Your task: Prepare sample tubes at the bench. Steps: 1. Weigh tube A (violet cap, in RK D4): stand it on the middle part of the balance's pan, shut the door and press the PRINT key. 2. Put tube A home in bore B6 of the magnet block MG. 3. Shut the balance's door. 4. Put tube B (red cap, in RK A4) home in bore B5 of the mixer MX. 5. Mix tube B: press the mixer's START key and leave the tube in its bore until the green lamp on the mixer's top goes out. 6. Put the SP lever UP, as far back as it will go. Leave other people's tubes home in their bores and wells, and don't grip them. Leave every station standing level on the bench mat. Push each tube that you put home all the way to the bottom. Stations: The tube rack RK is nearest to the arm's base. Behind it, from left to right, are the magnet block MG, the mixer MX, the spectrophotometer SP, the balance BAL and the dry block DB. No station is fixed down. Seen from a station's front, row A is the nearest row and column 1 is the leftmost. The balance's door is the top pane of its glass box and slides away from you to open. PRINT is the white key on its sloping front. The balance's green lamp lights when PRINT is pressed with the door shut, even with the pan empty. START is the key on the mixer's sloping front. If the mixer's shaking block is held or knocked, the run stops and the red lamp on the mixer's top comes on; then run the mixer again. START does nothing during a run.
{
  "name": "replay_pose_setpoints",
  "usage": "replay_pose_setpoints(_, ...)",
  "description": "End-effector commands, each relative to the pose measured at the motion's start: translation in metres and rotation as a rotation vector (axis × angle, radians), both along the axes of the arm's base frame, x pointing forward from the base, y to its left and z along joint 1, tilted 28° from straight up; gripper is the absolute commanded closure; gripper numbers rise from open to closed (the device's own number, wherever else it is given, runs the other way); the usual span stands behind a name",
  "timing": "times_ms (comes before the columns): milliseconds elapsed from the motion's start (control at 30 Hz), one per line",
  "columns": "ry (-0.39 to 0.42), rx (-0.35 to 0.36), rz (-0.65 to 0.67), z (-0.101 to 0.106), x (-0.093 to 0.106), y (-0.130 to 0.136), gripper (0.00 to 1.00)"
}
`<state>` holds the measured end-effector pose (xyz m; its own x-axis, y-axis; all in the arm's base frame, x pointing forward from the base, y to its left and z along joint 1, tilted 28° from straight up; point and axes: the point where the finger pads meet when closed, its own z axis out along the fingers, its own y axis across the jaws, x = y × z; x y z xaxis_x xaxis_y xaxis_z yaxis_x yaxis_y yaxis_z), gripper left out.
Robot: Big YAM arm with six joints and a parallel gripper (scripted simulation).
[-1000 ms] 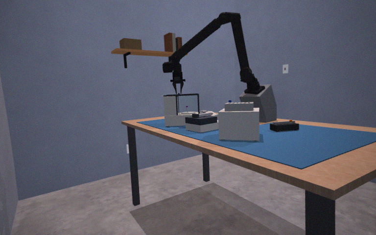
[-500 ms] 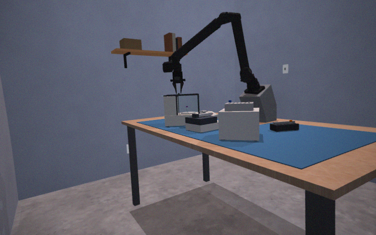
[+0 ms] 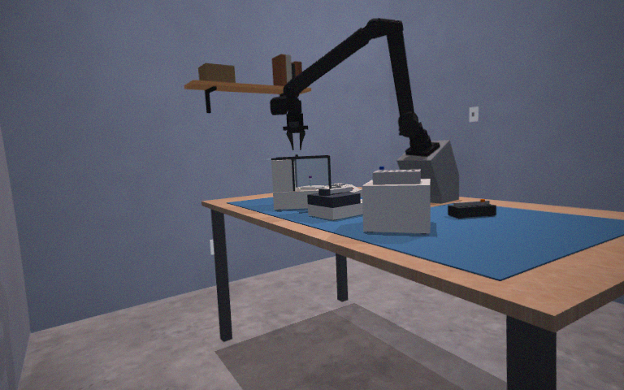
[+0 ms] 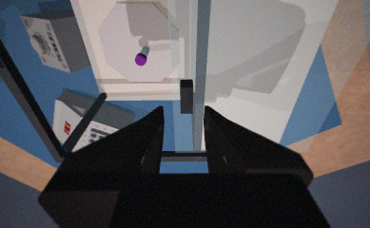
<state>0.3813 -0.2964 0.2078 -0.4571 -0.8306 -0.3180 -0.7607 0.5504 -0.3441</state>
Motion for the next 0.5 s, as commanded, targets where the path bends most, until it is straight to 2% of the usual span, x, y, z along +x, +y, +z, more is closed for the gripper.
replay_pose_setpoints(0,-0.043,-0.048,0.000,0.037,0.001,-0.017,0.70)
replay_pose_setpoints(100,-0.039,-0.044,-0.001,0.036,0.000,-0.017,0.70)
replay_pose_setpoints(167,-0.049,-0.054,0.000,0.045,-0.003,-0.016,0.70)
replay_pose_setpoints(467,-0.042,-0.048,0.000,0.054,-0.009,-0.018,0.70)
